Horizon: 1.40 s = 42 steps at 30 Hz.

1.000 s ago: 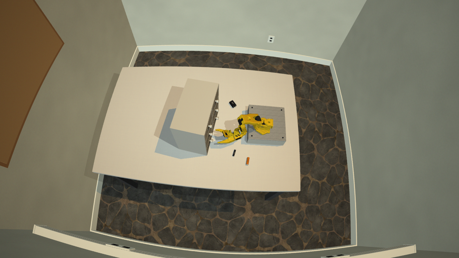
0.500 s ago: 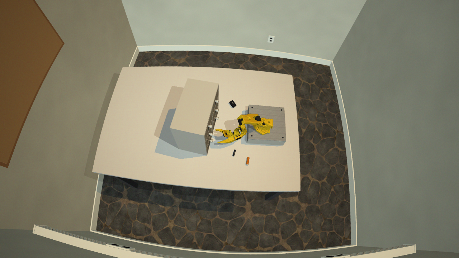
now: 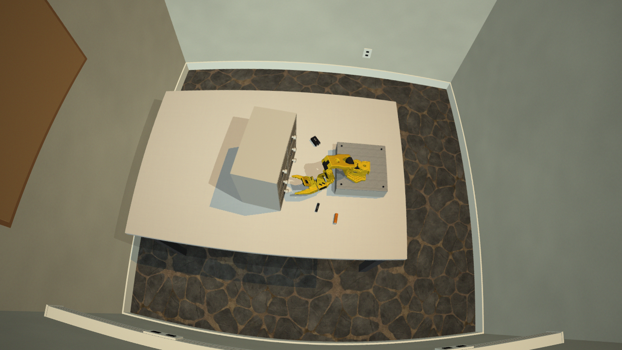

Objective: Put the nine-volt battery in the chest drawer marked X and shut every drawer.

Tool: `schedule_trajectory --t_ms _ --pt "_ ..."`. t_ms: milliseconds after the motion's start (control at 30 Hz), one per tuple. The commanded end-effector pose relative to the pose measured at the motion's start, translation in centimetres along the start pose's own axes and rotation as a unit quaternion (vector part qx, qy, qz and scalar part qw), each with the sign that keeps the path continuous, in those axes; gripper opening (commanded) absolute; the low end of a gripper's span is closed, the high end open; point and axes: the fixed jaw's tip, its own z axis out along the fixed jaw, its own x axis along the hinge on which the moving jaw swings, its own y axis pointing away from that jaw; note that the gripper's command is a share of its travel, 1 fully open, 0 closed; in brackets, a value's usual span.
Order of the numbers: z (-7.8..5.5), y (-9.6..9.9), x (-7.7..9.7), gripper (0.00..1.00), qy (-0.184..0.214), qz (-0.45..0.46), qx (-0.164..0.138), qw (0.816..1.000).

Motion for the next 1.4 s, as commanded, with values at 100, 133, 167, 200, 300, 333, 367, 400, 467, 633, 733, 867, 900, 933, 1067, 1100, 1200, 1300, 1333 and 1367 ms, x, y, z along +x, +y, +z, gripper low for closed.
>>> schedule_trajectory --t_ms 100,133,167,200,300,333,367,400,467,633,733,867,900,933,1067,1100,1200,1300,1333,1367 --pt "-0.1 0.2 0.5 0.50 0.010 0.003 -0.004 1.000" --pt "-0.1 0.2 0.5 0.50 0.010 0.003 -0.004 1.000" --pt "-0.1 0.2 0.5 0.50 0.010 0.003 -0.004 1.000" --pt "-0.1 0.2 0.5 0.50 0.010 0.003 -0.004 1.000" --pt "-0.1 0.2 0.5 0.50 0.010 0.003 -0.004 1.000" --pt "-0.1 0.2 0.5 0.50 0.010 0.003 -0.004 1.000" --pt "-0.1 0.2 0.5 0.50 0.010 0.003 -0.004 1.000" --pt "-0.1 0.2 0.5 0.50 0.010 0.003 -0.004 1.000" --pt "-0.1 0.2 0.5 0.50 0.010 0.003 -0.004 1.000" --pt "-0.1 0.2 0.5 0.50 0.010 0.003 -0.004 1.000" --pt "-0.1 0.2 0.5 0.50 0.010 0.003 -0.004 1.000" --pt "0.1 0.0 0.2 0.50 0.010 0.004 0.000 1.000" --pt "0.3 -0.2 -0.2 0.50 0.011 0.004 0.003 1.000" --pt "0.4 -0.4 -0.5 0.50 0.012 0.005 0.007 1.000" --pt "0.9 -1.3 -2.0 0.50 0.015 0.007 0.022 1.000" --pt "0.9 -1.5 -2.3 0.50 0.016 0.008 0.026 1.000" --pt "1.1 -2.2 -3.4 0.50 0.018 0.010 0.037 0.999" --pt "1.1 -2.9 -4.4 0.50 0.021 0.011 0.048 0.999" --pt "1.0 -3.1 -4.7 0.50 0.021 0.012 0.051 0.998" --pt "1.0 -3.1 -4.7 0.50 0.021 0.012 0.051 0.998"
